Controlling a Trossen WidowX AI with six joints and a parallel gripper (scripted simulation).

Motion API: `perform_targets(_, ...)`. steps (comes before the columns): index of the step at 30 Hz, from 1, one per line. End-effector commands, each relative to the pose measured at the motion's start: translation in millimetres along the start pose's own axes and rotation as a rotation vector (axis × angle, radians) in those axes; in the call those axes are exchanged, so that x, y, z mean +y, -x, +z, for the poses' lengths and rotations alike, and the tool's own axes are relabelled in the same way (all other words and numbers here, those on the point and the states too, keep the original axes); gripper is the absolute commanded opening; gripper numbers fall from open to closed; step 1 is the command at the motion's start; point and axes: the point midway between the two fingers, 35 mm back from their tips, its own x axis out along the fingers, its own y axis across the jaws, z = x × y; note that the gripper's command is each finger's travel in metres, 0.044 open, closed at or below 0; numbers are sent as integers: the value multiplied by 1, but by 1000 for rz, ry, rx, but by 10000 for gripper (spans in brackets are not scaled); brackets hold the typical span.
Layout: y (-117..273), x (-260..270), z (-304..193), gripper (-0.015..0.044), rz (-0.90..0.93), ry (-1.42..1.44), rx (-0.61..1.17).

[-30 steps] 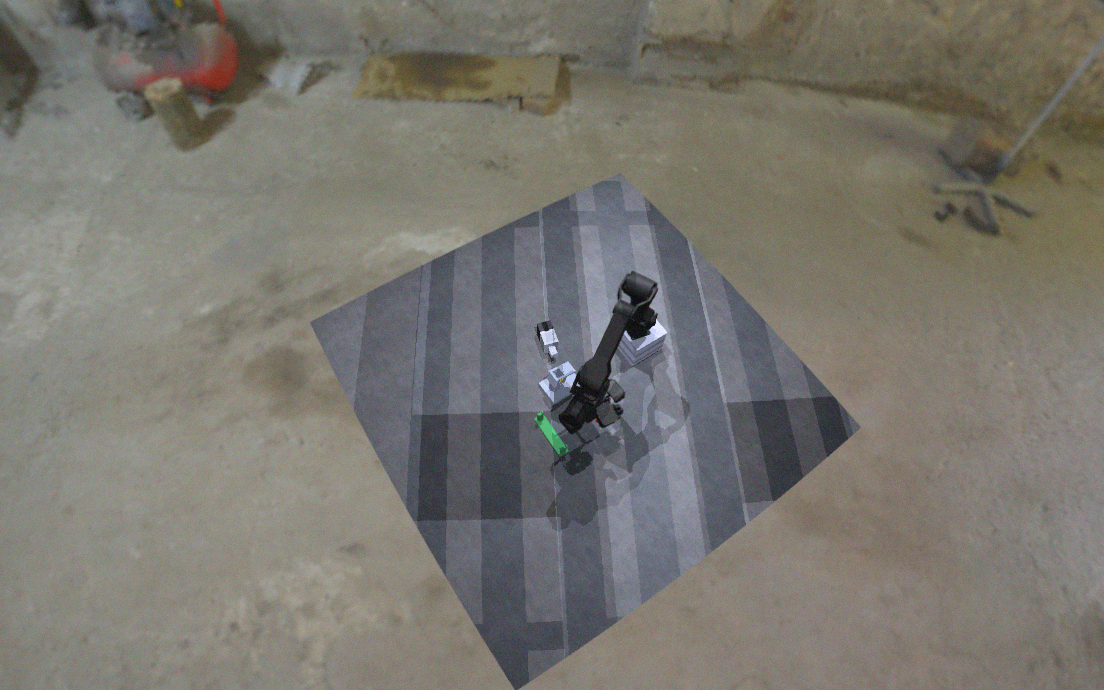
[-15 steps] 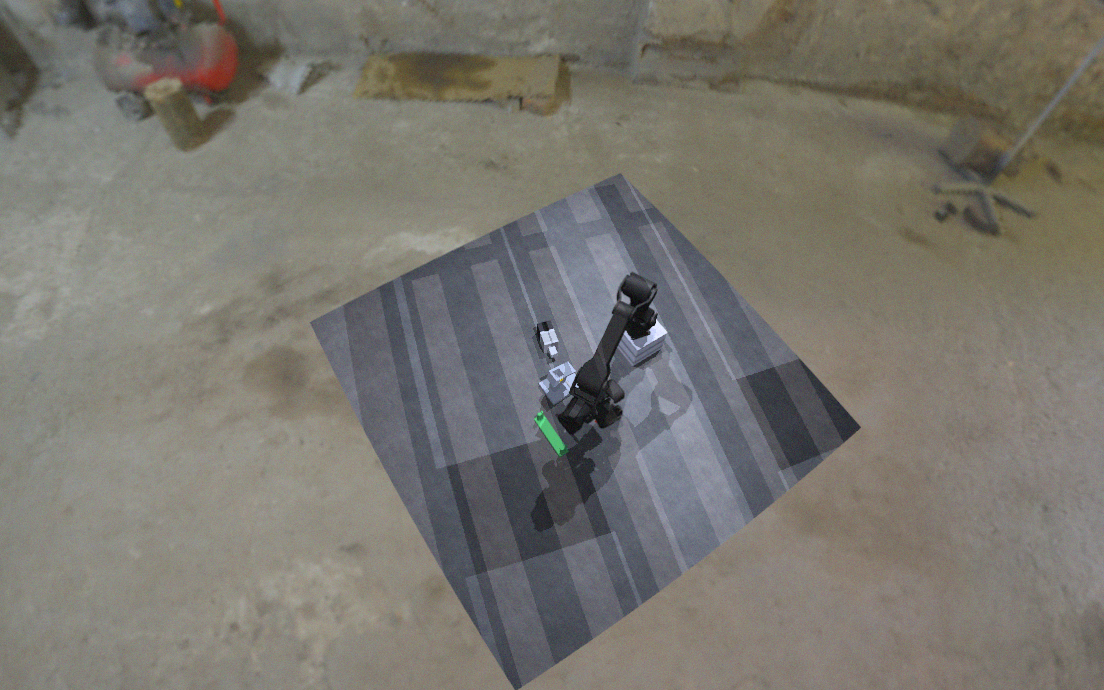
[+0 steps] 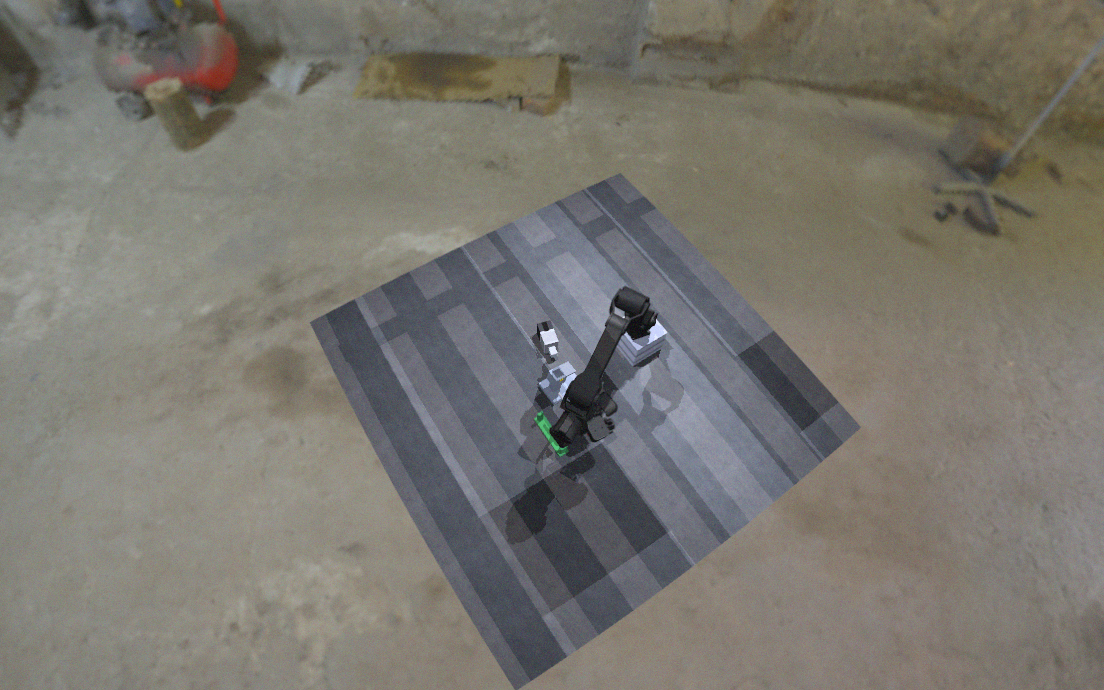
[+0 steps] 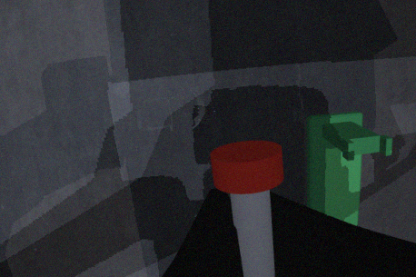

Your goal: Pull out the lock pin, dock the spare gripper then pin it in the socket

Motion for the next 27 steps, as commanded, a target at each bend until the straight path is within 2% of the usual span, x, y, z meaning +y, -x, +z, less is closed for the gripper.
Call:
perform_targets(1, 4, -11, 6, 0, -7, -9, -4)
perform_targets(27, 7, -64, 33, 0, -12, -33, -9)
